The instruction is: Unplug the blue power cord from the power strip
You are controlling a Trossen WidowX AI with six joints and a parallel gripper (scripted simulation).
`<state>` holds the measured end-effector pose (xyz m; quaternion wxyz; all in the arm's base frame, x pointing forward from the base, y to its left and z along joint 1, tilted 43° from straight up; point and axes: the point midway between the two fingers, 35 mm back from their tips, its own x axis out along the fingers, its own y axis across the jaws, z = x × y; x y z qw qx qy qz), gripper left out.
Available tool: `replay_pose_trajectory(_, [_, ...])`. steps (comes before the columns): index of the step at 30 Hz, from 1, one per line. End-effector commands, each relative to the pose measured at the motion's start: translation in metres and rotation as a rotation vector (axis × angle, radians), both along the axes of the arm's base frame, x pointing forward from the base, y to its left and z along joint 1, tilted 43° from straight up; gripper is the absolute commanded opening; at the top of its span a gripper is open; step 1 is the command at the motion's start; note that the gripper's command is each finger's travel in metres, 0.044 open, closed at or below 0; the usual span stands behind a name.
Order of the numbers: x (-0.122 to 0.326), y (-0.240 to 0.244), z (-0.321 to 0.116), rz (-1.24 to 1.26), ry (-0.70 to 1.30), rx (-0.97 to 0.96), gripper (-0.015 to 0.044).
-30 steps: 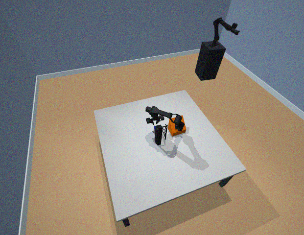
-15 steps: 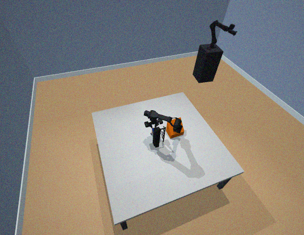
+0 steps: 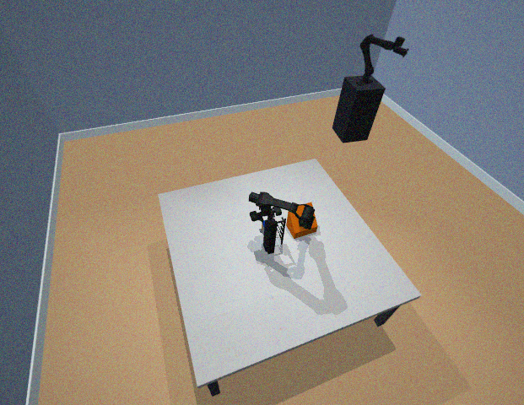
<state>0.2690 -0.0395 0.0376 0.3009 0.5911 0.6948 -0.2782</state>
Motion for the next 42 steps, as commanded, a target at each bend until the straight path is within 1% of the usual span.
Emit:
replay_pose_trajectory(1, [-0.002,0.005,-0.003,-0.006,0.001,0.005,0.016])
replay_pose_trajectory(5, [-0.002,0.006,-0.005,-0.006,0.001,0.006,0.016])
replay_pose_trajectory(9, [-0.001,0.004,-0.004,0.001,0.001,0.001,0.0055])
replay_pose_trajectory(17, [-0.001,0.004,-0.004,0.001,0.001,0.001,0.0002])
replay_pose_trajectory(42, [0.005,-0.024,-0.025,-0.003,0.0,-0.002,0.0])
